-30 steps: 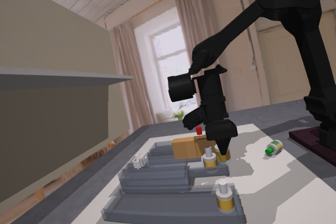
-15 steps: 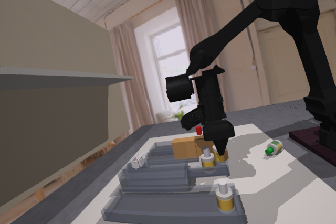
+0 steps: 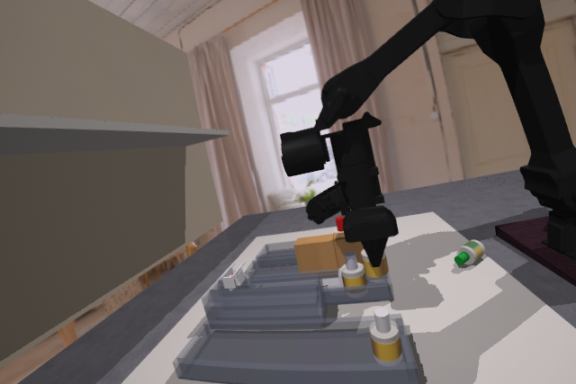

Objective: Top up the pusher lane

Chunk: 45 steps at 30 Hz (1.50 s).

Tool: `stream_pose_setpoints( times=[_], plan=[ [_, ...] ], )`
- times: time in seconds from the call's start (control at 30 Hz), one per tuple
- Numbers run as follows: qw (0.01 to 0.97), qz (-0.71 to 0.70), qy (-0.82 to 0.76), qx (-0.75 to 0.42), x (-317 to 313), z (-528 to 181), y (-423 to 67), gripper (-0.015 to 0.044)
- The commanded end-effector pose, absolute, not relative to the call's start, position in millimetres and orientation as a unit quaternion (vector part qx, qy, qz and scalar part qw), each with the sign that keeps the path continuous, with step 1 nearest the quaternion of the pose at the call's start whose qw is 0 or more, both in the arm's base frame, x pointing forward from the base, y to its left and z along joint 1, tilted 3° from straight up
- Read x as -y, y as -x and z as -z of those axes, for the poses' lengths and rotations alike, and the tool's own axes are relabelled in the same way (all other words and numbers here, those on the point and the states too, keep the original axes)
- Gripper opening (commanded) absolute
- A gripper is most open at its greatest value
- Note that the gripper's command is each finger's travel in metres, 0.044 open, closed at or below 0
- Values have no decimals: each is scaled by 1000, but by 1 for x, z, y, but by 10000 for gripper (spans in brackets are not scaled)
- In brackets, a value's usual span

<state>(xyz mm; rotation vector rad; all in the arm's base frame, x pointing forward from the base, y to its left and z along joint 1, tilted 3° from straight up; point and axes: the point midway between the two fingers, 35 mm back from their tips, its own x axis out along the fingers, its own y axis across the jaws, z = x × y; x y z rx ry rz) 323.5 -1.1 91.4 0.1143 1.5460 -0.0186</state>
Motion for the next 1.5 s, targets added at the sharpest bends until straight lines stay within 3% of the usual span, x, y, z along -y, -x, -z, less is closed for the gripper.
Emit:
stream_pose_setpoints(
  times=[0.0,1.47],
  plan=[
    [721,9,-50,-691,3,-93,-331,0],
    [722,9,-50,-690,3,-96,-336,0]
  ],
)
